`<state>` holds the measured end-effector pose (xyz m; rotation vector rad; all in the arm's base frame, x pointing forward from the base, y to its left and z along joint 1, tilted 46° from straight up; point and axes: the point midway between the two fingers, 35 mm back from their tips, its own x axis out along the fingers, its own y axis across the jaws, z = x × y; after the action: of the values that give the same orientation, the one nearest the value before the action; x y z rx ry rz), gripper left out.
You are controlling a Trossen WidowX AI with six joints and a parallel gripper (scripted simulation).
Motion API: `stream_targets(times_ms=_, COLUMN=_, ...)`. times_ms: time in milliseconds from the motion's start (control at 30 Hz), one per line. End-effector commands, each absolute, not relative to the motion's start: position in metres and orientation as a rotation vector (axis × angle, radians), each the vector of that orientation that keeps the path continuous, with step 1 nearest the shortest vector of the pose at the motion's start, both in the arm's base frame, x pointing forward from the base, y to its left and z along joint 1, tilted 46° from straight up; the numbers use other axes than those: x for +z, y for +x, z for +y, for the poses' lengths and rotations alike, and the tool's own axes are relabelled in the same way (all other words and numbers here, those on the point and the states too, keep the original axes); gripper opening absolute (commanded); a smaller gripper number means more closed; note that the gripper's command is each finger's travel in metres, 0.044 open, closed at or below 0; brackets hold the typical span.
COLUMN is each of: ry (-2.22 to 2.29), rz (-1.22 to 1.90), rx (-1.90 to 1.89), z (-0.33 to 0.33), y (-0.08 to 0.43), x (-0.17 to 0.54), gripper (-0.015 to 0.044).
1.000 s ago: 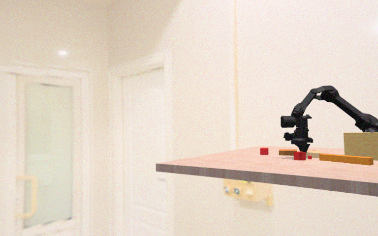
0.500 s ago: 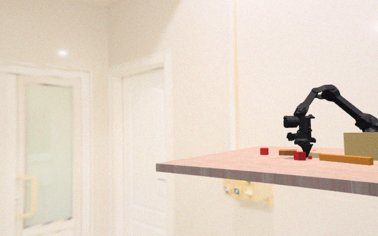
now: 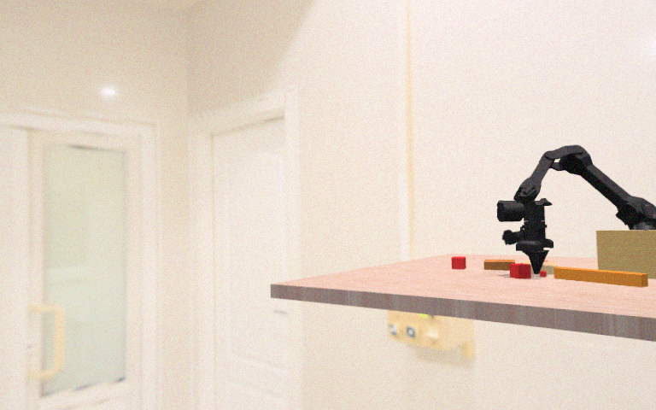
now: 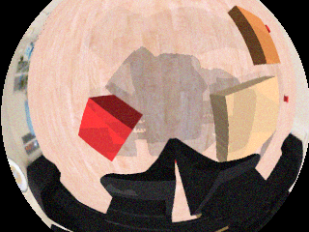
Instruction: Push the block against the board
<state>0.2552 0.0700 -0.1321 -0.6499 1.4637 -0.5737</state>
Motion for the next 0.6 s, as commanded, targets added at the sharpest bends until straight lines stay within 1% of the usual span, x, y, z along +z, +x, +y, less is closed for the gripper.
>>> stream_targets(times_ms=0, ry=-0.643, rz=1.466, rx=-0.574, z=0.07, y=0.251, x=-0.133, gripper=0.0)
stream_targets(times_ms=567, ry=-0.643, rz=1.467, rx=-0.574, z=0.07, y=0.234, x=-0.133, gripper=0.0)
